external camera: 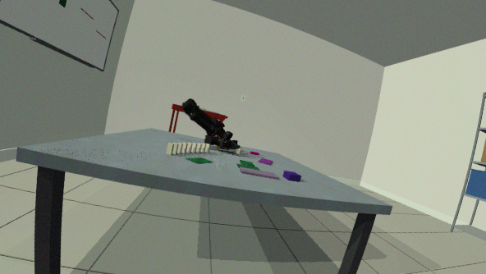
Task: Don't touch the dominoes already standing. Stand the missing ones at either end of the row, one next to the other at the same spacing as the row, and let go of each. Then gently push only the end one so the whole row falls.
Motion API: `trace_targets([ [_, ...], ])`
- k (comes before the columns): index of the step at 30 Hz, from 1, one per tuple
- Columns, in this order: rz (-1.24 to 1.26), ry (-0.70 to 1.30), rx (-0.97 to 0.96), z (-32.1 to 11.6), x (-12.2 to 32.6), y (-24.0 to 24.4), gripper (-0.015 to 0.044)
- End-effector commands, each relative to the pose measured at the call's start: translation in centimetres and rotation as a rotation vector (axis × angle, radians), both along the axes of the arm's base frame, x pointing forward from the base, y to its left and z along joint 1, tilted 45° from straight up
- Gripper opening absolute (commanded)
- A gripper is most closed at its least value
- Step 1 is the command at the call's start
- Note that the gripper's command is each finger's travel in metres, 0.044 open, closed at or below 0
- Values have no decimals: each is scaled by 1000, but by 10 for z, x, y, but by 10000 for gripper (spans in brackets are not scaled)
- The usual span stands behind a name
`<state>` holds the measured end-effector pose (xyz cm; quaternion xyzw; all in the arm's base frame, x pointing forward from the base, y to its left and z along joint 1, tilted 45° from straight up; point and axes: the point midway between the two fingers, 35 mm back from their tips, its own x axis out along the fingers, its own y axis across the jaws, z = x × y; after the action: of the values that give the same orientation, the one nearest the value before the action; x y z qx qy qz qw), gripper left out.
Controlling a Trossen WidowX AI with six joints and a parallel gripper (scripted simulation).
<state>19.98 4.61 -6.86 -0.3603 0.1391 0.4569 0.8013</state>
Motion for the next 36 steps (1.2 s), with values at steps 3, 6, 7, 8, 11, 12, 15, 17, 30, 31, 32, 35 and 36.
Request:
trace_targets([
  [3, 1, -6, 3, -9, 1, -6, 28],
  [6, 1, -6, 3, -9, 1, -7, 28],
  [7, 1, -6, 3, -9, 1, -7, 28],
  [8, 1, -6, 3, -9, 1, -7, 28],
  [11, 1, -6, 3, -9, 1, -7, 28],
  [12, 1, -6, 3, -9, 1, -7, 28],
  [15, 1, -6, 3, -9, 1, -7, 54],
  [17, 1, -6, 3, -9, 1, -7, 107],
  [30, 1, -6, 4, -8, 2, -6, 440],
  [31, 3, -3, 4, -6, 2, -3, 440],
  [32, 5, 1, 6, -1, 2, 1, 440],
  [35, 14, 11, 19, 17, 1, 18, 440],
  [36, 18, 11, 24, 22, 0, 23, 440],
])
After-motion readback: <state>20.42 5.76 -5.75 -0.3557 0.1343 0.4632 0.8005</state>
